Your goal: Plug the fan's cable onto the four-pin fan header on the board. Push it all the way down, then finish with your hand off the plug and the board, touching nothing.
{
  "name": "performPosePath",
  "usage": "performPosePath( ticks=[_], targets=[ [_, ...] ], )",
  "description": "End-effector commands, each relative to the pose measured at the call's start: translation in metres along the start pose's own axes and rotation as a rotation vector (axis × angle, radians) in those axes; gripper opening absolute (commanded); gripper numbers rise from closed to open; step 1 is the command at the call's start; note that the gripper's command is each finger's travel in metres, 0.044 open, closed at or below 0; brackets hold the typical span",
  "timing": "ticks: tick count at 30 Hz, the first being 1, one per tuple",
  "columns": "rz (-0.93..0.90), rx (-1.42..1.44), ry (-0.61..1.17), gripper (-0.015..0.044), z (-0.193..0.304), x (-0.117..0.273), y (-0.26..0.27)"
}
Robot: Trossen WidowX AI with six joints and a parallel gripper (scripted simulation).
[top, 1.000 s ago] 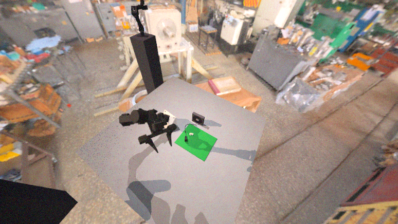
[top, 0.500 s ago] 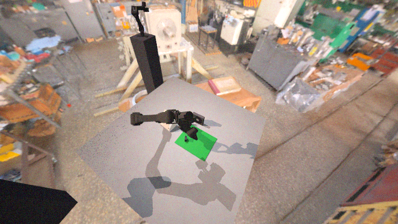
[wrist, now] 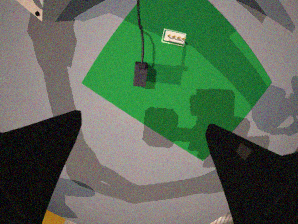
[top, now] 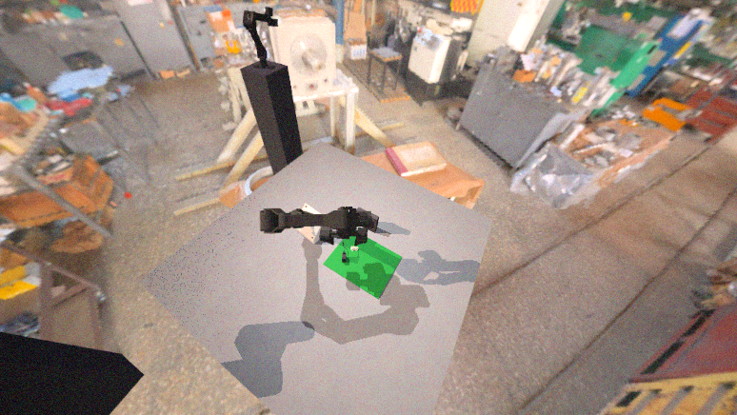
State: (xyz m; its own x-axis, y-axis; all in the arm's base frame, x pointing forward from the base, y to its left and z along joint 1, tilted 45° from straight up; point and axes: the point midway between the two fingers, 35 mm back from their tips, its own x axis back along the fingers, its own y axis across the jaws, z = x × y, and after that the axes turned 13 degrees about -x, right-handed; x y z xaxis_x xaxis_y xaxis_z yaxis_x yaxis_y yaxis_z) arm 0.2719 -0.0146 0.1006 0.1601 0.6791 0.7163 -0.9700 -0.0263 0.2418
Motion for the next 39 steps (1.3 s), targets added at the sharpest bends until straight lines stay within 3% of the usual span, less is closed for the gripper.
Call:
performPosePath(
  ticks=[1, 5, 12, 39],
  targets=[
    [-0.016, 0.022, -0.003, 0.044, -0.001, -0.001, 0.003],
    [-0.014, 0.022, -0.006, 0.044, -0.001, -0.023, -0.001],
    [-0.016, 0.021, 0.0, 0.044, 0.0, -0.099, 0.004],
    [-0.016, 0.021, 0.001, 0.044, 0.0, -0.136, 0.004]
  ],
)
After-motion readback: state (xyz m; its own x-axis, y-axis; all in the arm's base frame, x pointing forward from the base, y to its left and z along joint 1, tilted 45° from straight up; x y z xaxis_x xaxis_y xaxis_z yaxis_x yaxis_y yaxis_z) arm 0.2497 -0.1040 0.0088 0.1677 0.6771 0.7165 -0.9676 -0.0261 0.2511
